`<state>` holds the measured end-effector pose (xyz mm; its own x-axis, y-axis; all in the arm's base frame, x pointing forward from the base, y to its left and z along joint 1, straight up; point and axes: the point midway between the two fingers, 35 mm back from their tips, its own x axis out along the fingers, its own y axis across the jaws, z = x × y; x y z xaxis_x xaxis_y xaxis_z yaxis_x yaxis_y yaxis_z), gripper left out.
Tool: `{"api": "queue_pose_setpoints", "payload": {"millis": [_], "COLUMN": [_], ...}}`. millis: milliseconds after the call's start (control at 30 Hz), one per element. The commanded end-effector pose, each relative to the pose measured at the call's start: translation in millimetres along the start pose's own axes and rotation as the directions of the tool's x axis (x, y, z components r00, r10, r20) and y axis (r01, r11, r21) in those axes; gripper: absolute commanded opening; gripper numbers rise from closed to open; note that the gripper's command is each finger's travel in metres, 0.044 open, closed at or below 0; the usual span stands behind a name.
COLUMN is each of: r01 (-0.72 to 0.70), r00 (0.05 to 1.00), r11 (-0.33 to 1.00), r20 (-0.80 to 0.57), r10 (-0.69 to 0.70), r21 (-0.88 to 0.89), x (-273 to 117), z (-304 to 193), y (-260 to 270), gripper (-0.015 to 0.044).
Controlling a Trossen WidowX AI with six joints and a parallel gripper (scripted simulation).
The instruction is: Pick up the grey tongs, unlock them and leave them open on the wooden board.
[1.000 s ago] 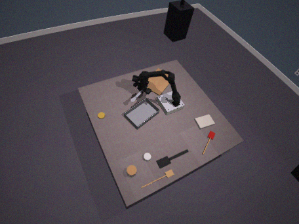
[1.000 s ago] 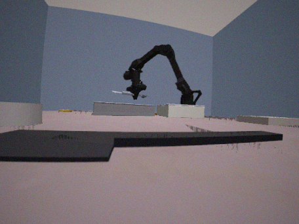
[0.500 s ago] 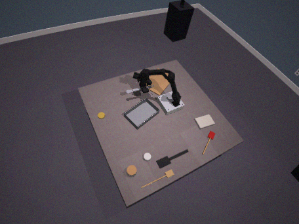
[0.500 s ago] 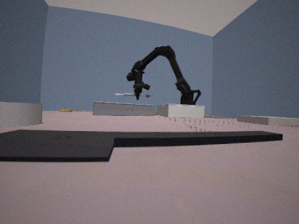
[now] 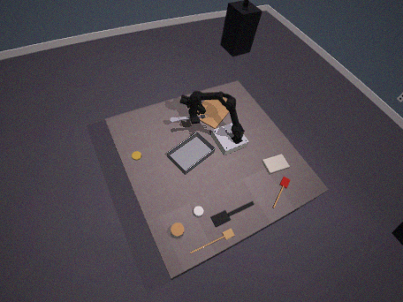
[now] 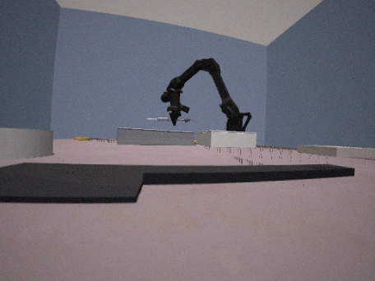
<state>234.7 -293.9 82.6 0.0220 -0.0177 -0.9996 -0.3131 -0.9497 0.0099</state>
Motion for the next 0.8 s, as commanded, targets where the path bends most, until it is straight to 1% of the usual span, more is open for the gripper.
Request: {"api": "queue_pose_setpoints", "payload": {"millis": [0,400,767], "r01": [-0.004,-0.010,-0.010], "r00": [1.000,1.000,1.000], "r11": [0.999,0.971,0.907], "r20": [0.000,0.002,0.007], "r10": [0.004,0.011,0.014], "r21": [-0.042,-0.240,-0.421], "x": [-1,-2,-3], "z": [13,63,120], "y": [22,82,129], "gripper": [-0.0150,-0.0150,-0.0150]}}
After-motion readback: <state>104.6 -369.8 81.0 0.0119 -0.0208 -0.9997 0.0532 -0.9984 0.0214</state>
